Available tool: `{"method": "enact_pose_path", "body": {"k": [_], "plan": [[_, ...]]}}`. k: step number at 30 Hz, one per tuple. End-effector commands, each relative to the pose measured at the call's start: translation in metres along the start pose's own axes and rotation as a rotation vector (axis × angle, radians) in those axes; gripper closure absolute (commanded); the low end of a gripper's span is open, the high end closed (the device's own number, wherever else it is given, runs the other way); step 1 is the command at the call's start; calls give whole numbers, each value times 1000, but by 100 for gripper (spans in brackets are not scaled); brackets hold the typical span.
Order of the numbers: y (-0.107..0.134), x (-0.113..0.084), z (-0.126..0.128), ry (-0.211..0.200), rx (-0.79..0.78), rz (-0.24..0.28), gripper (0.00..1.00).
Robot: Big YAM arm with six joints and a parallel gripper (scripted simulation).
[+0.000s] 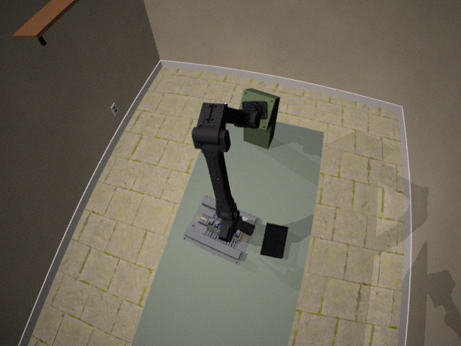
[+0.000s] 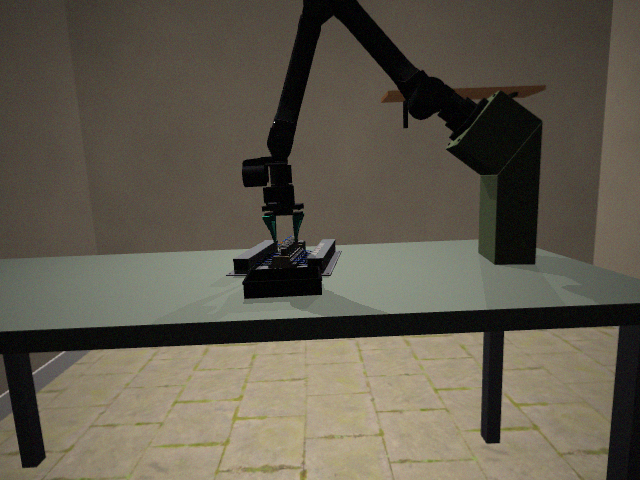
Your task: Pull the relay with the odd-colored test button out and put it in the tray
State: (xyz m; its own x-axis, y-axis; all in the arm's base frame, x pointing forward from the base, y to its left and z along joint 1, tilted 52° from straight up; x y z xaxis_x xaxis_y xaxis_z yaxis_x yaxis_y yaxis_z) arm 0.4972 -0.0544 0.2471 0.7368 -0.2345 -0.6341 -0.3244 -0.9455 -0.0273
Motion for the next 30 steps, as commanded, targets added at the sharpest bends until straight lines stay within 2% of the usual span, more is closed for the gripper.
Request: {"method": "enact_pose_path", "body": {"k": [1,30], "plan": [[0,-16,-20,61,8,-14,41],[-1,-12,-17,50,6,-13,41]]}}
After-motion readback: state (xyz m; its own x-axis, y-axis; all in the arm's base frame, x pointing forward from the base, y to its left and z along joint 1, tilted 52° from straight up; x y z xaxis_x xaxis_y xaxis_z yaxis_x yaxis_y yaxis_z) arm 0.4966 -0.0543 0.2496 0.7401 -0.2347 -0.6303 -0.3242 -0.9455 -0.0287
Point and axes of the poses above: the point where the finger pads meet when closed, its own x axis out along the fingers, its own z axis across the jaws, y = z × x, the point moved 6 cm from there along -x, back along the fingers, and after that the axes turned 2 degrees about x, right-handed, at the moved point
